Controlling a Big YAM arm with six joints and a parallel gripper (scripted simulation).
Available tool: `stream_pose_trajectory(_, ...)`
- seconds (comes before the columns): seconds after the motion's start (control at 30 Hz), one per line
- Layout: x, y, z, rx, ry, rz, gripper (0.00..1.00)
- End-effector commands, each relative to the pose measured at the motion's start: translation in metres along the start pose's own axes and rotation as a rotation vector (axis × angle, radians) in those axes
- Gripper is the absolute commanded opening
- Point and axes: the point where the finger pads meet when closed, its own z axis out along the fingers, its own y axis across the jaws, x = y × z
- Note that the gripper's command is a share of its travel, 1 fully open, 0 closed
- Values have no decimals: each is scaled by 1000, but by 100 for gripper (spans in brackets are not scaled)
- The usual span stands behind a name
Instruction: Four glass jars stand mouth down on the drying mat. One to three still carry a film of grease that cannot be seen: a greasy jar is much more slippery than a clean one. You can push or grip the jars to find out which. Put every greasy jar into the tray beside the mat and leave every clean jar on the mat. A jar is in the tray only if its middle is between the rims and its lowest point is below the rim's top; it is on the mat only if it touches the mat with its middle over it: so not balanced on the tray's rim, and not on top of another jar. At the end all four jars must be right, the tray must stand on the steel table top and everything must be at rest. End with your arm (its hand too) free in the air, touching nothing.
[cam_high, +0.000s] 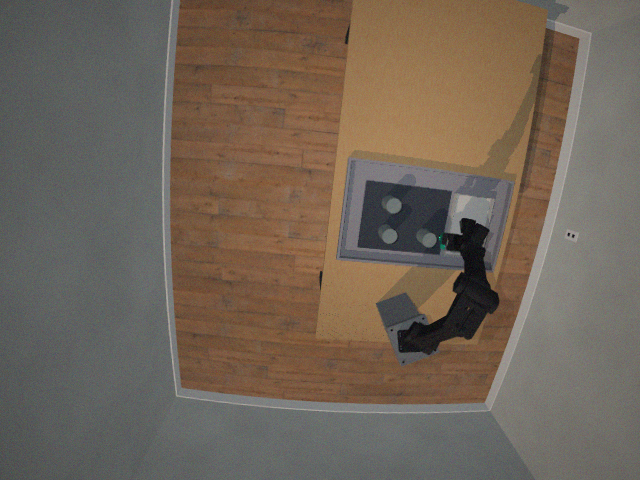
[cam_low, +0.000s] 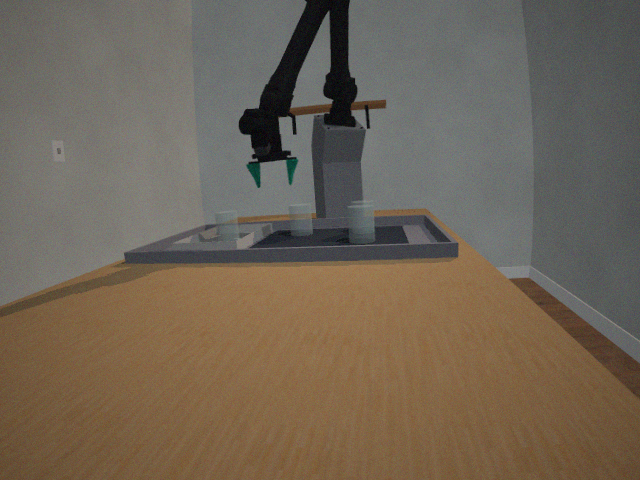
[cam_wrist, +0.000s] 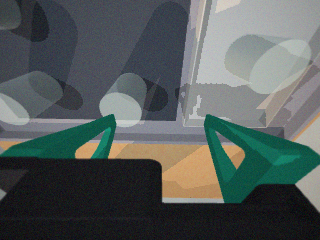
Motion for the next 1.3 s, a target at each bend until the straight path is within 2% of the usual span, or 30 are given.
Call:
stream_pose_trajectory(0.0,-9,32,-8,8,-34,12,100)
stream_pose_trajectory(0.27,1,97,-7,8,-34,12,100)
stream_pose_trajectory(0.33,1,97,-7,8,-34,12,100)
stream_pose_trajectory(0.83,19,219,-5,8,-34,12,100)
stream_pose_trajectory(0.9,19,219,-5,8,-34,12,100)
stream_pose_trajectory(1.0,23,243,-5,8,-34,12,100)
stream_pose_trajectory(1.1,23,243,-5,8,-34,12,100)
stream_pose_trajectory(1.27,22,243,26,8,-34,12,100)
